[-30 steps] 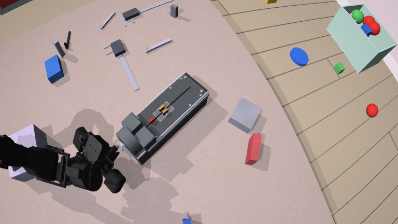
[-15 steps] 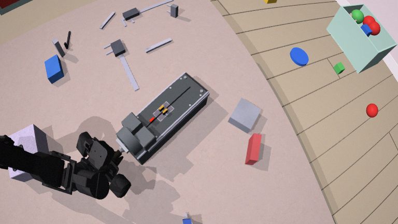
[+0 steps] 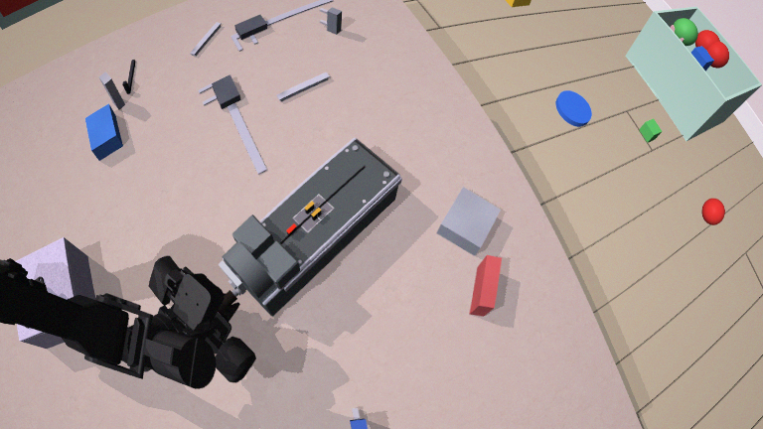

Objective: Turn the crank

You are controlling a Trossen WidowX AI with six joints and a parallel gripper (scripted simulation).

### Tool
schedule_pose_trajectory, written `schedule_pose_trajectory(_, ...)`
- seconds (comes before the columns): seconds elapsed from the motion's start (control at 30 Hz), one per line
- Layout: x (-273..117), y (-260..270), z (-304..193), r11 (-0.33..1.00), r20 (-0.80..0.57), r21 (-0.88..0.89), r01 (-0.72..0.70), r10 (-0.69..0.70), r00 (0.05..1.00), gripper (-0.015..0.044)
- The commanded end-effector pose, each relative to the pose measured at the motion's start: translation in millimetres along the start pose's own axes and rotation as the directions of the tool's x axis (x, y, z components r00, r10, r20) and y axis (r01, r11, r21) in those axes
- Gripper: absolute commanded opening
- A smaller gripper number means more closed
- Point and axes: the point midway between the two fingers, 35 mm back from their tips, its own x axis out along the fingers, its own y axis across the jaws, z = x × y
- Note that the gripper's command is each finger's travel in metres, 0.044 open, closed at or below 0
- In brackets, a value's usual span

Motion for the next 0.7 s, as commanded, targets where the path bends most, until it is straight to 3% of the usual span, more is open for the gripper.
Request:
schedule_pose_trajectory(0.0, -0.3, -9.3, 0.3, 1.0, -0.005, -0.006, 0.023, -0.023, 1.0, 0.0)
schedule_pose_trajectory(0.67, -1.3, -12.8, 1.4, 1.0, -0.005, -0.006, 0.023, -0.023, 1.0, 0.0)
